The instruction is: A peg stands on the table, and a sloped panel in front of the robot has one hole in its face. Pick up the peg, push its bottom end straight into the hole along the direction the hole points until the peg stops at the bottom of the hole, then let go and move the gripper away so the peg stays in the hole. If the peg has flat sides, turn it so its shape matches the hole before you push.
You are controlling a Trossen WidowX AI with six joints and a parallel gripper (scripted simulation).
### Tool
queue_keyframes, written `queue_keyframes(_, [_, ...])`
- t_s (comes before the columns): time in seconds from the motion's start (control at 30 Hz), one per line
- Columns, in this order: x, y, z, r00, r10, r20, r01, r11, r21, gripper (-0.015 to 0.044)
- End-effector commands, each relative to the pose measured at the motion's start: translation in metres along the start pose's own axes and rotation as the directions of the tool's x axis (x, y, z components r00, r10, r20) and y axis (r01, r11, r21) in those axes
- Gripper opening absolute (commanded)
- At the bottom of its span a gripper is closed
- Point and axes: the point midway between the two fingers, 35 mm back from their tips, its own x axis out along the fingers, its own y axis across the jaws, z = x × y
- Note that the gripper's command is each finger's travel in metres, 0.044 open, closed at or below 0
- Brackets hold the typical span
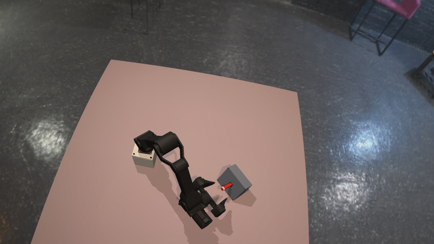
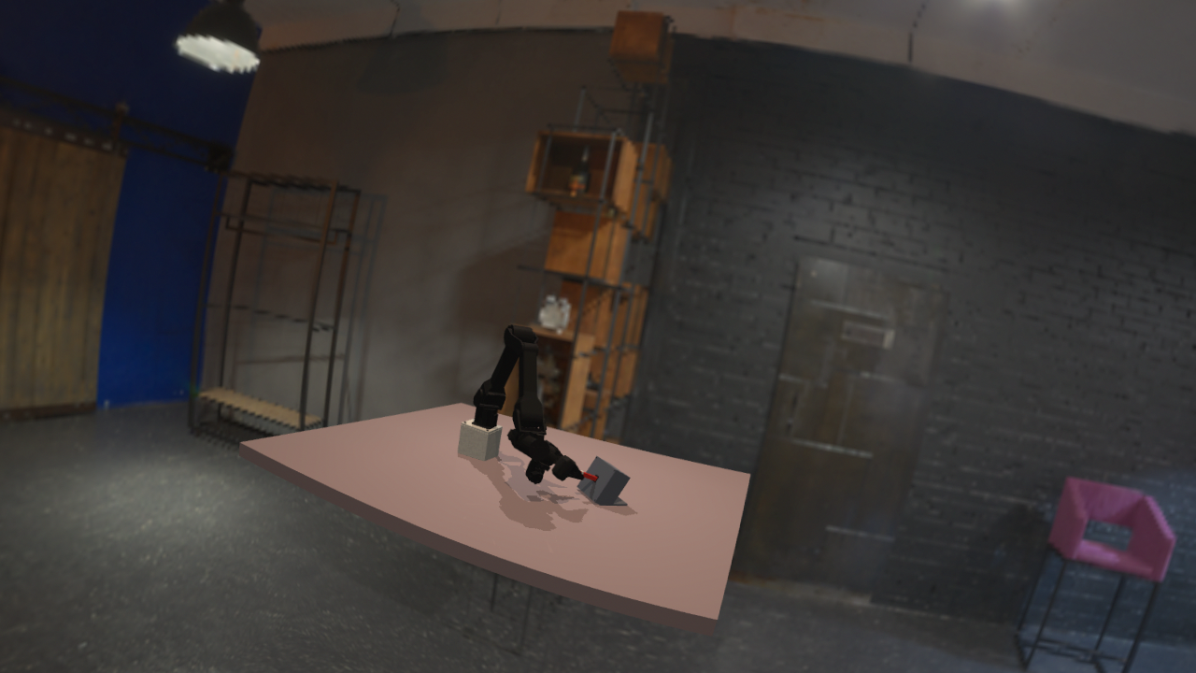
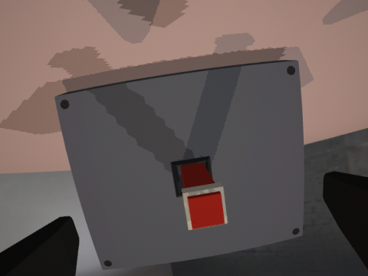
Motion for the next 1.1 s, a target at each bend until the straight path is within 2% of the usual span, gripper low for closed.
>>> queue_keyframes(0.0, [-0.007,0.002,0.0,1.0,0.003,-0.004,-0.003,1.0,-0.007,0.044])
queue_keyframes(1.07, [-0.046,-0.001,0.004,1.0,0.004,-0.012,-0.004,1.0,0.002,0.044])
